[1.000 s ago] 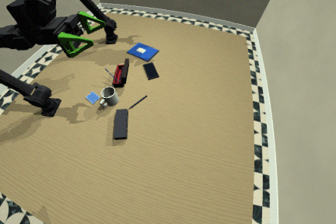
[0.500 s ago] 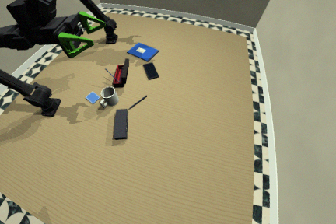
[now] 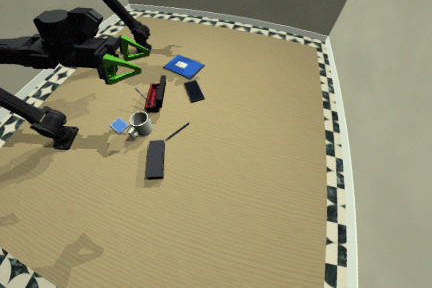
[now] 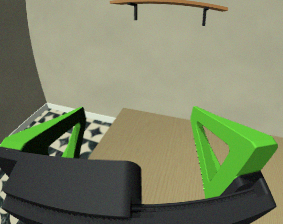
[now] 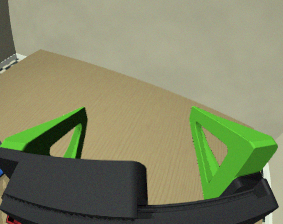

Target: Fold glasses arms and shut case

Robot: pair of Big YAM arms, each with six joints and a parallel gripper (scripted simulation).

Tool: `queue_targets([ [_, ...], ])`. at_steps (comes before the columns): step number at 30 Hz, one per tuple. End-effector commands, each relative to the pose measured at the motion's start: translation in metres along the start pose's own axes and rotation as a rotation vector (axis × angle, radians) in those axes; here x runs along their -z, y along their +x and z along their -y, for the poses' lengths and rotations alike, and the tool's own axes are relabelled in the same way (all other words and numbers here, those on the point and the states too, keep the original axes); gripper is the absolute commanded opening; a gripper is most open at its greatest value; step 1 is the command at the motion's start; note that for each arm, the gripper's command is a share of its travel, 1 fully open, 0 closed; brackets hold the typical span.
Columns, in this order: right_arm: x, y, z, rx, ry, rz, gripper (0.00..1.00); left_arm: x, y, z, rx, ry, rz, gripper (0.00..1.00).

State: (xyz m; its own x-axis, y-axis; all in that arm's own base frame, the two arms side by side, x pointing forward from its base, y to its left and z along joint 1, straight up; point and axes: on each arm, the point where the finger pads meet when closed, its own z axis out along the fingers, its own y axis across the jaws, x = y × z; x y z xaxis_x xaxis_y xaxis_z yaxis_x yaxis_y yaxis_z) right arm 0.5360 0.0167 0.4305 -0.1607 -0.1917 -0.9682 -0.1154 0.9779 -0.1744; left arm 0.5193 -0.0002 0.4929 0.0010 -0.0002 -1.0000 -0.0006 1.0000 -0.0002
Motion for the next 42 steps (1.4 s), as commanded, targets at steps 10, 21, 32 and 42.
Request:
queue_targets([
  [10, -0.031, 0.044, -0.042, 0.304, -0.217, -0.176, 0.96, -0.002, -0.004, 0.005, -0.008, 0.011, 0.010, 1.00],
  [21, -0.037, 0.106, -0.074, 0.459, -0.419, -0.303, 0.96, -0.002, -0.004, 0.005, -0.008, 0.011, 0.010, 1.00],
  [32, -0.026, 0.164, -0.100, 0.581, -0.634, -0.394, 0.96, -0.002, -0.004, 0.005, -0.008, 0.011, 0.010, 1.00],
  [42, -0.003, 0.236, -0.142, 0.668, -0.929, -0.469, 0.96, -0.002, -0.004, 0.005, -0.008, 0.011, 0.010, 1.00],
])
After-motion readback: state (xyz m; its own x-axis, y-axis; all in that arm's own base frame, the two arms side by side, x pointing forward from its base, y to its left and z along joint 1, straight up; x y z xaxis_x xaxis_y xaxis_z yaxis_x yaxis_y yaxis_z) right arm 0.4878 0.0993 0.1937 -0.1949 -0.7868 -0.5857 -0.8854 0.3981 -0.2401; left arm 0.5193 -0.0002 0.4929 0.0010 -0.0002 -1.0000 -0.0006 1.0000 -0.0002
